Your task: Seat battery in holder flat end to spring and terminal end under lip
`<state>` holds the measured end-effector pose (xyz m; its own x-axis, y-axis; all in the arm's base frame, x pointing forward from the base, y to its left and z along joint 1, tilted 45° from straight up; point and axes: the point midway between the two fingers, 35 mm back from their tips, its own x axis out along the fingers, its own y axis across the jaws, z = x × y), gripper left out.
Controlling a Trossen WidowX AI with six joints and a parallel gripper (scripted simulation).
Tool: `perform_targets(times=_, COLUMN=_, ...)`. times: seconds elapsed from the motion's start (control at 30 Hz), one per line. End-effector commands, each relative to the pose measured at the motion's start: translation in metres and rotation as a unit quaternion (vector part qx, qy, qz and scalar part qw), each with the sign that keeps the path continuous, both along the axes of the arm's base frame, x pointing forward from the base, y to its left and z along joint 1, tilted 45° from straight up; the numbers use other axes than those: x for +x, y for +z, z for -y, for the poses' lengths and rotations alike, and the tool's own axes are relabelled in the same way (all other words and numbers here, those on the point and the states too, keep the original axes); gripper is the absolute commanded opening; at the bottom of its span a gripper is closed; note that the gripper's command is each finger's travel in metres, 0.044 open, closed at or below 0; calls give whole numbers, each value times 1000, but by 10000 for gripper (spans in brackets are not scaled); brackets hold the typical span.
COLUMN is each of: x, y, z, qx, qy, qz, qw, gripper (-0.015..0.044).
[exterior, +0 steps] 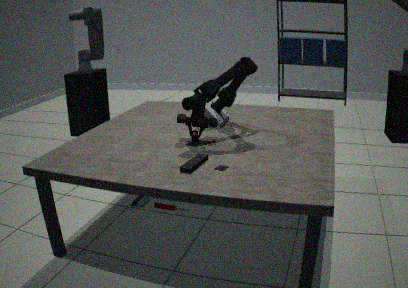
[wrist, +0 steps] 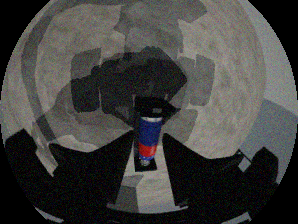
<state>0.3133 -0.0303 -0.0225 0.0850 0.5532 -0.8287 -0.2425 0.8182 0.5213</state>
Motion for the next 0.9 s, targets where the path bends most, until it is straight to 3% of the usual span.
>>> perform_targets(times=0.0, x=0, y=7, z=7, qx=-2, qy=1, qz=4, qw=1000, gripper=173)
perform_targets(times=0.23, x=0, y=8, z=8, qx=-2, qy=1, qz=4, qw=1000, gripper=173)
perform_targets(times=0.57, x=-10, y=59, z=58, qx=-4, qy=1, qz=3, qw=1000, gripper=436)
perform_targets(times=0.87, x=-10, y=57, z=59, qx=-4, qy=1, qz=3, qw=1000, gripper=440)
